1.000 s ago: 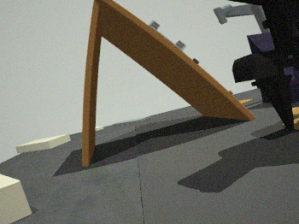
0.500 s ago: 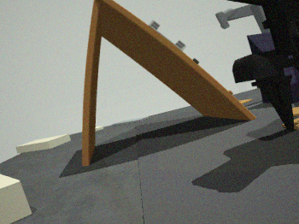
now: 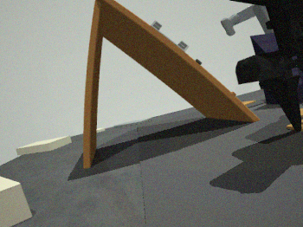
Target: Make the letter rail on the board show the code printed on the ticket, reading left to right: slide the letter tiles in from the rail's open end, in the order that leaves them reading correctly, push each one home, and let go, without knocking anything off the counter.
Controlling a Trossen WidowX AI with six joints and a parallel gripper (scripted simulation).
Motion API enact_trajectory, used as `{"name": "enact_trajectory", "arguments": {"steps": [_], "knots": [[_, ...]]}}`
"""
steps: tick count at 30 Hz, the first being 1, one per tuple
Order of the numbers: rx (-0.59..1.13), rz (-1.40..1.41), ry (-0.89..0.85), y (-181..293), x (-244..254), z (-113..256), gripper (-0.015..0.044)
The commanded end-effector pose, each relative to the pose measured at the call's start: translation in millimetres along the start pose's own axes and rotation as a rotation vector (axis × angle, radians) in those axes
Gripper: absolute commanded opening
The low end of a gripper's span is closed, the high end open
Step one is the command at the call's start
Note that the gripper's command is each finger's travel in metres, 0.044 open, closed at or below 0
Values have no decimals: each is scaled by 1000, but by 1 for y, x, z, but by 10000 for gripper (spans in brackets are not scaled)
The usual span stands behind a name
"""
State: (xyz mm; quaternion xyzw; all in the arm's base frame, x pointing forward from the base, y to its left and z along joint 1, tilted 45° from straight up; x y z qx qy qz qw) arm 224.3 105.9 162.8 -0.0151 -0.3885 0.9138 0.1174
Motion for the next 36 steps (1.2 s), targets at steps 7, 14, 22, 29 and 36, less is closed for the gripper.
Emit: {"name": "enact_trajectory", "arguments": {"steps": [7,14,22,29,36], "knots": [[4,-5,-1,1,0,5,50],[4,-5,-1,4,0,10,0],[5,-5,-1,6,-1,15,0],[5,-5,-1,7,-1,19,0],[5,-5,-1,8,-1,24,0]]}}
Point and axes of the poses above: the point midway between the two fingers, 35 mm back from their tips, its own z axis back along the fingers, its own x axis across the jaws, y = z × x, the point moved 5 cm from there along z, back along the fingers, and after that the axes turned 6 degrees about -z, right-handed, at the moved point
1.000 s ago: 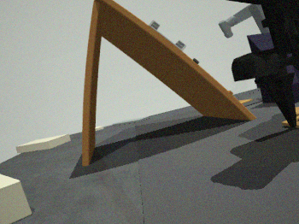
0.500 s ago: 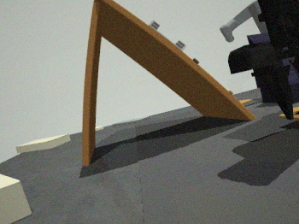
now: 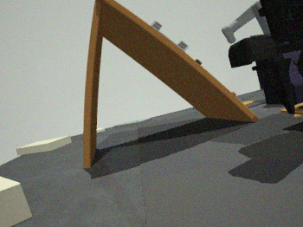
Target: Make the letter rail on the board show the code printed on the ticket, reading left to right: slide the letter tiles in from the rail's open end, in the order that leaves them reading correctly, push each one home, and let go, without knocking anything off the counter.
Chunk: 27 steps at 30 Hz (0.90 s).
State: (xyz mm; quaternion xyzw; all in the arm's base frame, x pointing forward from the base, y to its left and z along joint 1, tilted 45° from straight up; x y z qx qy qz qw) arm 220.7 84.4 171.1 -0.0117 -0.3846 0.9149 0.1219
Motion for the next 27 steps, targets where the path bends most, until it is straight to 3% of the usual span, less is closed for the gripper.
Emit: {"name": "enact_trajectory", "arguments": {"steps": [1,13,27], "knots": [[-4,5,1,-1,0,3,0],[-2,-19,11,2,-1,7,0],[-103,-409,236,11,-29,31,0]]}}
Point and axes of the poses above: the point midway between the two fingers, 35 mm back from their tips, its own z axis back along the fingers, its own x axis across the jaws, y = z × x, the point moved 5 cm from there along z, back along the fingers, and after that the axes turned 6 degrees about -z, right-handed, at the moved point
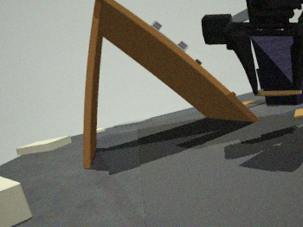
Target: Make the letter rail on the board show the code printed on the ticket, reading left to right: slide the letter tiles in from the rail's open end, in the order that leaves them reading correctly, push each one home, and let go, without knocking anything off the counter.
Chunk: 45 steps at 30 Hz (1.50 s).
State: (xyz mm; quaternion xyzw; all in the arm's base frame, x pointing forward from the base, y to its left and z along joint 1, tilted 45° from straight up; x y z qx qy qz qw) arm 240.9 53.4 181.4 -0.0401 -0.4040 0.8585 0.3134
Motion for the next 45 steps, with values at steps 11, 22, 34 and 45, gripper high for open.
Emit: {"name": "enact_trajectory", "arguments": {"steps": [11,22,34,45], "knots": [[-147,-374,173,-2,-25,21,0],[-315,-674,269,-4,-44,43,0],[-540,-982,322,-6,-60,70,0],[-633,-1090,326,-6,-64,81,0]]}}
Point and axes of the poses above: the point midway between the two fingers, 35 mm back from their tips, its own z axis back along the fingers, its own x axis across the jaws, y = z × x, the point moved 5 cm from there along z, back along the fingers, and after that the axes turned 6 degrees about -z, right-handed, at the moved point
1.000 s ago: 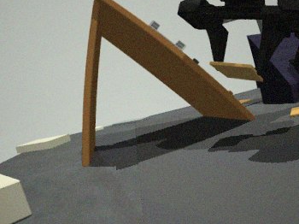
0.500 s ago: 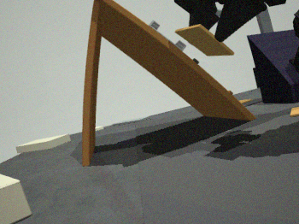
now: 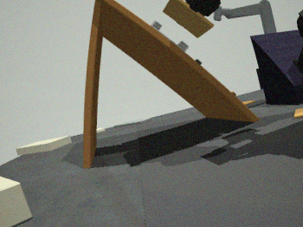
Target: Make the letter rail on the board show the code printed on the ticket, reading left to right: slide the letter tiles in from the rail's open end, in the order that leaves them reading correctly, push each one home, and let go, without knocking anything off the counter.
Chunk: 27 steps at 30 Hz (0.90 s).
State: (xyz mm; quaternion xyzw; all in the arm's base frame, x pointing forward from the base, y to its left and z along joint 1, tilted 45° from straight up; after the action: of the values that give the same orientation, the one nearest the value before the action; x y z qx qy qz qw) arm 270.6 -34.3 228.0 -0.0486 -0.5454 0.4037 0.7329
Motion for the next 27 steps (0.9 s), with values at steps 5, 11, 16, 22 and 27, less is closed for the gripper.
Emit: {"name": "enact_trajectory", "arguments": {"steps": [5,11,16,22,27], "knots": [[-8,-7,0,0,-2,0,0],[-8,-7,0,0,-5,0,0],[-8,-7,0,1,-8,-1,0],[-8,-7,0,1,-11,-1,0],[-8,-7,0,1,-13,-1,0]]}}
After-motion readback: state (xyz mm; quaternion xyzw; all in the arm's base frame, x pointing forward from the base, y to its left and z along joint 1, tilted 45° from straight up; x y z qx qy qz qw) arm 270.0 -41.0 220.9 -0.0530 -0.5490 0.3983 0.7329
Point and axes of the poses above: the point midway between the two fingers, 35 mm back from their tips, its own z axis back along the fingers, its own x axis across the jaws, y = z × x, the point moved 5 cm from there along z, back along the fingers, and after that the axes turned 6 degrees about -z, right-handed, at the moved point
